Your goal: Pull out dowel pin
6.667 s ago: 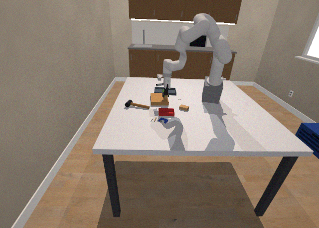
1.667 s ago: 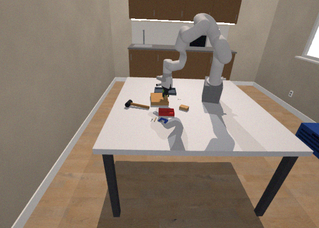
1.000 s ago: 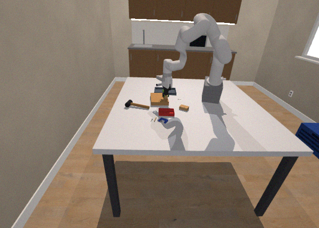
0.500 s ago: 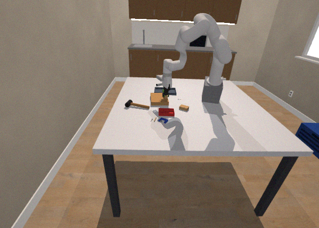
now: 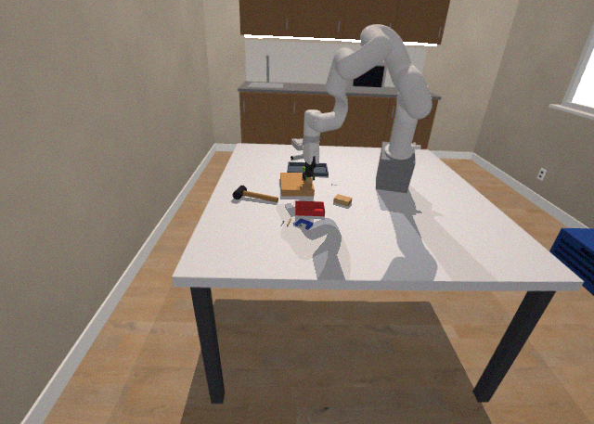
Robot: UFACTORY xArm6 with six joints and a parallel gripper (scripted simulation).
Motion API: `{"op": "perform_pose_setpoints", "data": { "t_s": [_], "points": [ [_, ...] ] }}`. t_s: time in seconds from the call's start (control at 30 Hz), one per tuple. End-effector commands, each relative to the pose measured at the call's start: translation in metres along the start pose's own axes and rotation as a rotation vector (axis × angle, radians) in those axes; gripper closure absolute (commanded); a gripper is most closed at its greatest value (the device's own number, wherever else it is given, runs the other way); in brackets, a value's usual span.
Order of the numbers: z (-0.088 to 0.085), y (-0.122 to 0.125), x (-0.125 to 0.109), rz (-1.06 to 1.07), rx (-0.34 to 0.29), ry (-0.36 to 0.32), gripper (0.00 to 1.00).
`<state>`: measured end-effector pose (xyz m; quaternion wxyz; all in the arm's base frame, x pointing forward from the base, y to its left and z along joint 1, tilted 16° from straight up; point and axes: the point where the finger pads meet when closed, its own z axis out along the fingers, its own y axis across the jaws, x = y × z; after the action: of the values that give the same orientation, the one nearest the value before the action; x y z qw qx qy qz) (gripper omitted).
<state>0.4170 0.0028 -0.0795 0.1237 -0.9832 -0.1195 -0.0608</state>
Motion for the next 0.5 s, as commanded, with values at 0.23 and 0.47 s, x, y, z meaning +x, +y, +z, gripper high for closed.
{"op": "perform_pose_setpoints", "data": {
  "t_s": [0.23, 0.47],
  "points": [
    [-0.0013, 0.0005, 0.0018, 0.133, -0.003, -0.001, 1.00],
    [-0.0014, 0.0005, 0.0018, 0.218, -0.003, -0.001, 1.00]
  ]
}}
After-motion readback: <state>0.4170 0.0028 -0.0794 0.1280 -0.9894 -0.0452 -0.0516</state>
